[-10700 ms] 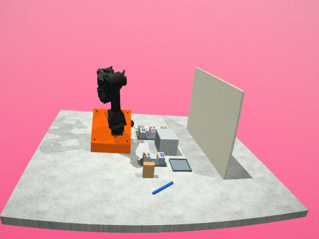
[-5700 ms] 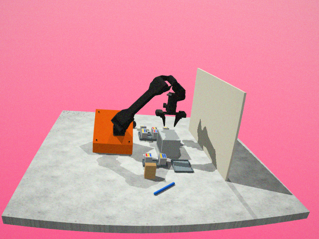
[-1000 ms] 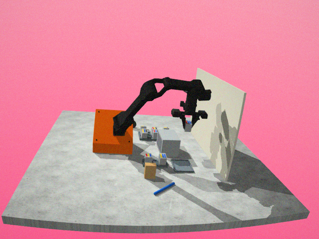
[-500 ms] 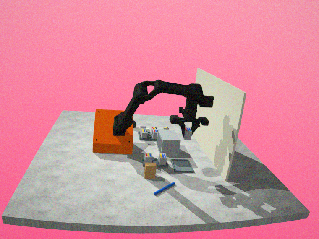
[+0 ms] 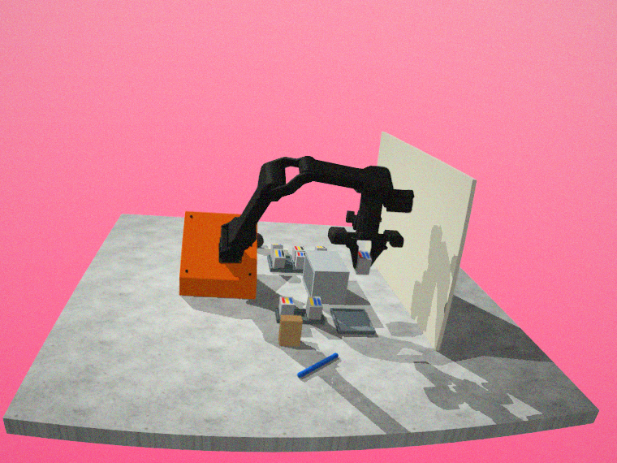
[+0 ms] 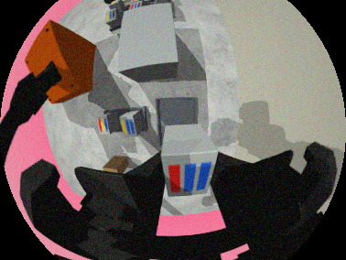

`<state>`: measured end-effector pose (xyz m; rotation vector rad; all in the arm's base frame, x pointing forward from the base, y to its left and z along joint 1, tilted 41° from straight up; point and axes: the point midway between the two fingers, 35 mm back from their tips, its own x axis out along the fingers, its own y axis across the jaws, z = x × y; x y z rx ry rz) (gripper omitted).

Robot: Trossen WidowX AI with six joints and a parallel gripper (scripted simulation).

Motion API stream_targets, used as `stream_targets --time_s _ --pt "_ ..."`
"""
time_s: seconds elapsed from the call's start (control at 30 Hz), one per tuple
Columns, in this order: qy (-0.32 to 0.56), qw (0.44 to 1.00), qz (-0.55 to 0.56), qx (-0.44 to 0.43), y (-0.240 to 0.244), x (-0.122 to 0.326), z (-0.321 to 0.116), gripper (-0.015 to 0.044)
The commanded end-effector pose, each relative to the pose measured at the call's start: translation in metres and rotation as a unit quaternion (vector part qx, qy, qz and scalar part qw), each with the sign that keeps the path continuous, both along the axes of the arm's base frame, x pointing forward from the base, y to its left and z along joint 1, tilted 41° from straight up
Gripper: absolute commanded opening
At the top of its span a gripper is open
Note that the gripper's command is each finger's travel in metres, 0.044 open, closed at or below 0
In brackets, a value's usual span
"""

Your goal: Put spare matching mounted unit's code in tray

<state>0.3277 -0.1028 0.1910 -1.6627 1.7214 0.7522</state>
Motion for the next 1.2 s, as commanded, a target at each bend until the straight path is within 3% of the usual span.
stream_targets --time_s 0.0,1.17 --pt "0.002 1.000 0.002 -0.002 -0.003 0.001 -0.003 0.0000" --pt "0.002 1.000 0.002 0.000 -0.024 0.005 -0.028 0.0000"
